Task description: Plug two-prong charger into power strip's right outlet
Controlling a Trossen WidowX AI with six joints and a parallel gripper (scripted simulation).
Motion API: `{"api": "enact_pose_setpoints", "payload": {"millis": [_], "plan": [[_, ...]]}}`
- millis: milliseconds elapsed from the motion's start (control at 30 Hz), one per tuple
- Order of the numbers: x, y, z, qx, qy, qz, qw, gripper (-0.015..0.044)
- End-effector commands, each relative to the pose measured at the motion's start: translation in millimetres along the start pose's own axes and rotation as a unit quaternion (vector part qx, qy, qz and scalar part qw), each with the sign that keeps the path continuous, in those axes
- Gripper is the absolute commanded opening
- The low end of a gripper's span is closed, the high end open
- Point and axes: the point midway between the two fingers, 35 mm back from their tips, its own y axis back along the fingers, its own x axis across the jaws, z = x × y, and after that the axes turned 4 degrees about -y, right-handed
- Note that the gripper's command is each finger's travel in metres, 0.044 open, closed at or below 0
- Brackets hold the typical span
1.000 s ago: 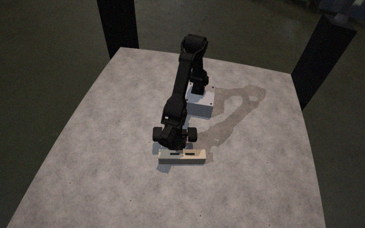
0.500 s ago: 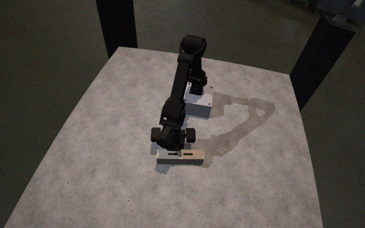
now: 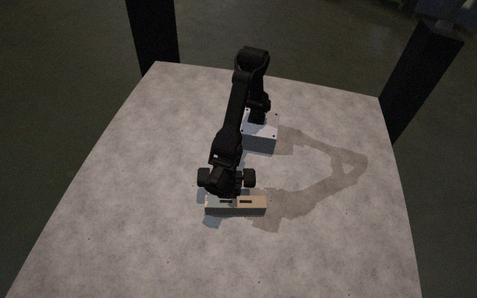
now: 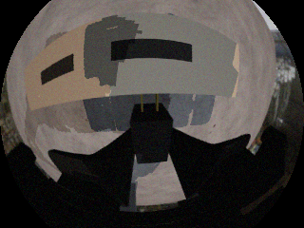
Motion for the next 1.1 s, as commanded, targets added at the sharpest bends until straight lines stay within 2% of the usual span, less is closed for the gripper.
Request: {"api": "enact_pose_setpoints", "payload": {"millis": [0,1067], "plan": [[0.5,0.3,1.5,0.0,-0.003,0.002,1.0,0.0],[1.0,0.7,6.4,-0.001,-0.003,0.002,1.0,0.0]]}}
